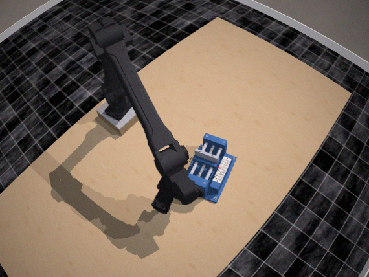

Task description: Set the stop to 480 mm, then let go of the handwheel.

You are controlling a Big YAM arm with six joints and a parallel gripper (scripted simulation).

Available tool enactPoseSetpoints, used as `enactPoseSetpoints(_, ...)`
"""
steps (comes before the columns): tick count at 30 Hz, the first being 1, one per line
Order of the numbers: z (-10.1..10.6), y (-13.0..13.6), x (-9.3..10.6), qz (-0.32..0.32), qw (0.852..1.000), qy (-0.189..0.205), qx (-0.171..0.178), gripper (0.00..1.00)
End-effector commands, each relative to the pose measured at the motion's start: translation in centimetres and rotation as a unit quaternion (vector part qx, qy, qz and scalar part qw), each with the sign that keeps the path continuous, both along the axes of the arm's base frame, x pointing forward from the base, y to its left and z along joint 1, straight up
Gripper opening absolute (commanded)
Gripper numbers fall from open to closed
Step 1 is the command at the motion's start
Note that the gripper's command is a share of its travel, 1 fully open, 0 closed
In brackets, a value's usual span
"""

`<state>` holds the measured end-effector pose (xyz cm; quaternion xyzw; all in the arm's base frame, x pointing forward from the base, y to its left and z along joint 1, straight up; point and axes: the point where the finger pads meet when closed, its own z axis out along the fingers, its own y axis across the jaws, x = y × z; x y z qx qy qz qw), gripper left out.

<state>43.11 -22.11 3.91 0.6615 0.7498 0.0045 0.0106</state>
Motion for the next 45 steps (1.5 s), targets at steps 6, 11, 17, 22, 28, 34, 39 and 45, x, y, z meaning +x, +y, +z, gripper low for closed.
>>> enactPoseSetpoints(6, -1.2, -0.8, -0.7, -0.001, 1.0, 0.007, -0.002, 0.06)
enactPoseSetpoints(11, -1.7, -0.8, -0.7, -0.001, 1.0, 0.007, -0.002, 0.06)
enactPoseSetpoints(17, -2.1, -0.8, -0.7, -0.002, 1.0, 0.007, -0.002, 0.06)
enactPoseSetpoints(22, -2.2, -0.8, -0.6, -0.002, 1.0, 0.007, -0.002, 0.06)
enactPoseSetpoints(28, -2.9, -0.2, 0.0, -0.002, 1.0, 0.007, -0.002, 0.06)
enactPoseSetpoints(34, -3.5, -0.2, 0.2, -0.004, 1.0, 0.007, -0.002, 0.06)
enactPoseSetpoints(39, -3.6, -0.2, 0.2, -0.005, 1.0, 0.008, -0.001, 0.06)
enactPoseSetpoints(45, -2.6, -0.7, 3.4, -0.001, 1.0, -0.016, -0.012, 0.06)
